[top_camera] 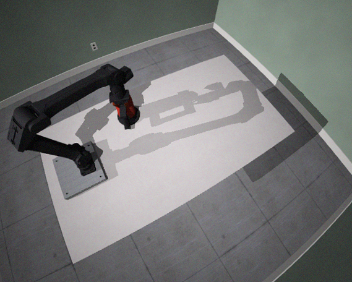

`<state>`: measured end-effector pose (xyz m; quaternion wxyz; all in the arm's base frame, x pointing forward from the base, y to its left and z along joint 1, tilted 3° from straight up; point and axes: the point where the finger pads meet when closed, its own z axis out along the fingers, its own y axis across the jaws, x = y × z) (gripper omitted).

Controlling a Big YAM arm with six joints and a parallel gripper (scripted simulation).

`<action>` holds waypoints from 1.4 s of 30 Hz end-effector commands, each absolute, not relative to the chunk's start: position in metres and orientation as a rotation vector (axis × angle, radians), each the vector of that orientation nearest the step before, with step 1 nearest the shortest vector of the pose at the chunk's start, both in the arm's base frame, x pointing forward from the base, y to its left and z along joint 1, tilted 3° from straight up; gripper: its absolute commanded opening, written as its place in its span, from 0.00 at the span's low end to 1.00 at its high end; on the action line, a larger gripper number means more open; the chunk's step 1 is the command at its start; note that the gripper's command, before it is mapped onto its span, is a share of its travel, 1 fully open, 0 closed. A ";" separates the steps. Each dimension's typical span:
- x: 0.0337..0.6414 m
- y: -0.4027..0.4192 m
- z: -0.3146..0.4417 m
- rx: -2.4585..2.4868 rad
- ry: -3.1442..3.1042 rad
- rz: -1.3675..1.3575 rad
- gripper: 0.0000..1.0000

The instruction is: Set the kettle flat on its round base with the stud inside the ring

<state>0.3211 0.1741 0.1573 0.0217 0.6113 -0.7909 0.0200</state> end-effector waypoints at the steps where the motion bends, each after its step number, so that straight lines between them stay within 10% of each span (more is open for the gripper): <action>1: 0.340 0.193 0.195 1.967 -2.518 0.077 0.00; 42: 0.344 0.199 0.197 1.970 -2.542 0.080 0.00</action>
